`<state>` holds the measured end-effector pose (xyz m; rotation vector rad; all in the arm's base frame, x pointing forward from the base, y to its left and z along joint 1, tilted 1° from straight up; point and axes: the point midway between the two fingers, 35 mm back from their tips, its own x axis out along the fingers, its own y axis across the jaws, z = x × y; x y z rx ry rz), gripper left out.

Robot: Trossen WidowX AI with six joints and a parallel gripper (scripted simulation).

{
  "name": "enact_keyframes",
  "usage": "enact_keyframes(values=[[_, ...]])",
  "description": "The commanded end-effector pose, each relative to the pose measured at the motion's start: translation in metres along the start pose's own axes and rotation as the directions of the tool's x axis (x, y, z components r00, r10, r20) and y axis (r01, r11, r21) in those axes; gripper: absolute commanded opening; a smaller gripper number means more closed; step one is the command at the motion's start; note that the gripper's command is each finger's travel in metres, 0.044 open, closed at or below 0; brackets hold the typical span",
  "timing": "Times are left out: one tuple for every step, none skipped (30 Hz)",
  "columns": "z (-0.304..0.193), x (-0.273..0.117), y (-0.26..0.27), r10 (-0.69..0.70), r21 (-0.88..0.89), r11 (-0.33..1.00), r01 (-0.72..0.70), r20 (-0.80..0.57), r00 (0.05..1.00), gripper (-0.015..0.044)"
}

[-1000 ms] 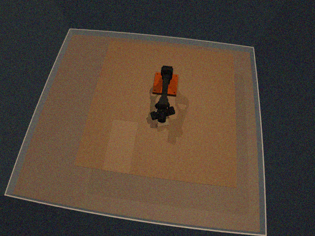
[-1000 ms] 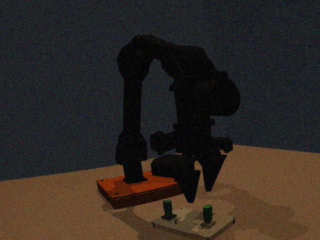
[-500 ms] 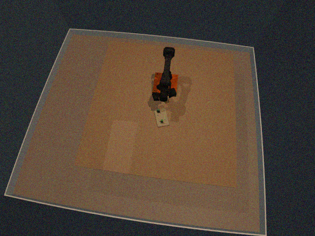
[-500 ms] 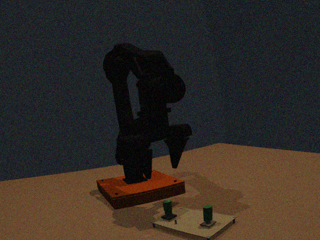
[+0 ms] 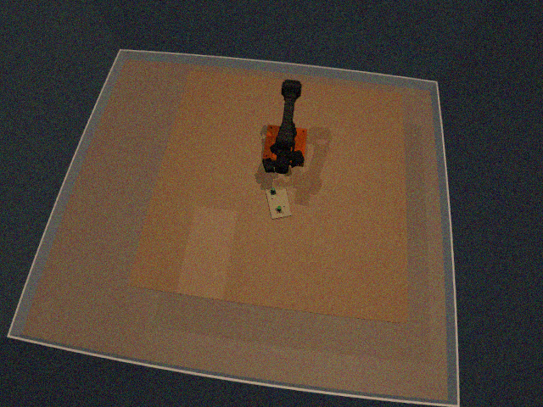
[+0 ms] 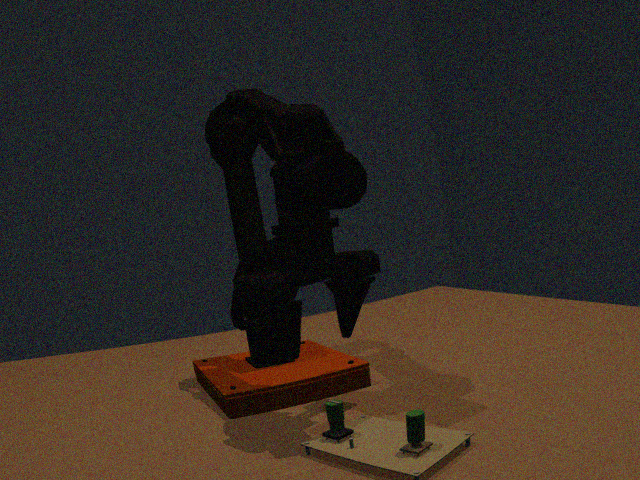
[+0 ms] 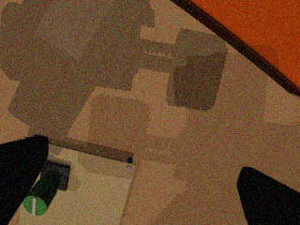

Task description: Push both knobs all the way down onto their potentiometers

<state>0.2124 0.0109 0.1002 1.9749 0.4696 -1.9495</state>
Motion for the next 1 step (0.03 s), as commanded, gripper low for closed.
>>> enact_keyframes(values=[[0.0006, 0.0004, 0.0006, 0.004, -0.003, 1.0, -0.004, 0.002, 1.0, 0.044]])
